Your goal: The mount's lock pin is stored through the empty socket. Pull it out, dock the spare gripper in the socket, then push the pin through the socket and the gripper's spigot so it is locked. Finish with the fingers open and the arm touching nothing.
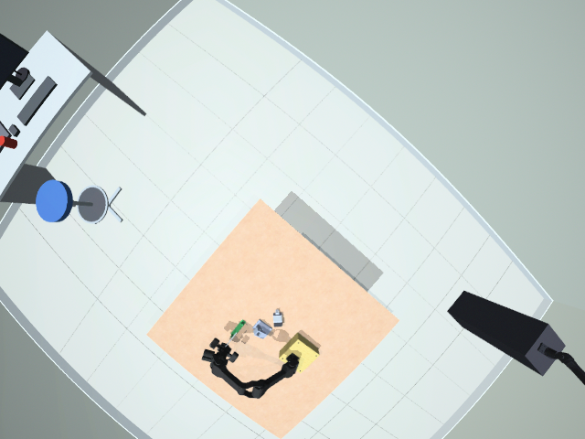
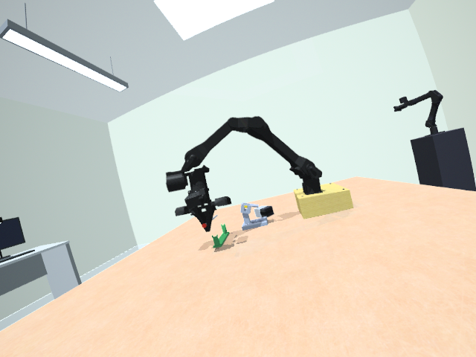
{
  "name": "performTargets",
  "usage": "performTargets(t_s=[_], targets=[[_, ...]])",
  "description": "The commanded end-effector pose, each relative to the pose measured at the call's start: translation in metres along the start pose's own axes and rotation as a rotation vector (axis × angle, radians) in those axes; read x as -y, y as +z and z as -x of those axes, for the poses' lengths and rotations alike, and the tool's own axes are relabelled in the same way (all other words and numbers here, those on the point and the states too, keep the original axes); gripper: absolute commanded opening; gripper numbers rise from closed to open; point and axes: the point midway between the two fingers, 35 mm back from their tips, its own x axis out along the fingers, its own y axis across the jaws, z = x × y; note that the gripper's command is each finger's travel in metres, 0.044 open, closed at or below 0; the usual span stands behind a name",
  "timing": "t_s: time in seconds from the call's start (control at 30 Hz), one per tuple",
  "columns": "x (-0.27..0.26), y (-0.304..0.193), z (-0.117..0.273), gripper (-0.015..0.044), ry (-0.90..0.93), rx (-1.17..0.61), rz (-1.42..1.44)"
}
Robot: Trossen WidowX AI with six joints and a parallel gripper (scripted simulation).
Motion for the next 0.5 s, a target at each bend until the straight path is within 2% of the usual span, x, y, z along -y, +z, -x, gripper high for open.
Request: performTargets(t_s=[0.0, 0.47], targets=[[-0.001, -0.002, -0.008, 0.0000, 0.001, -0.001, -0.006], [-0.001, -0.005, -0.028, 0.0000, -0.011, 0.004, -0.004]])
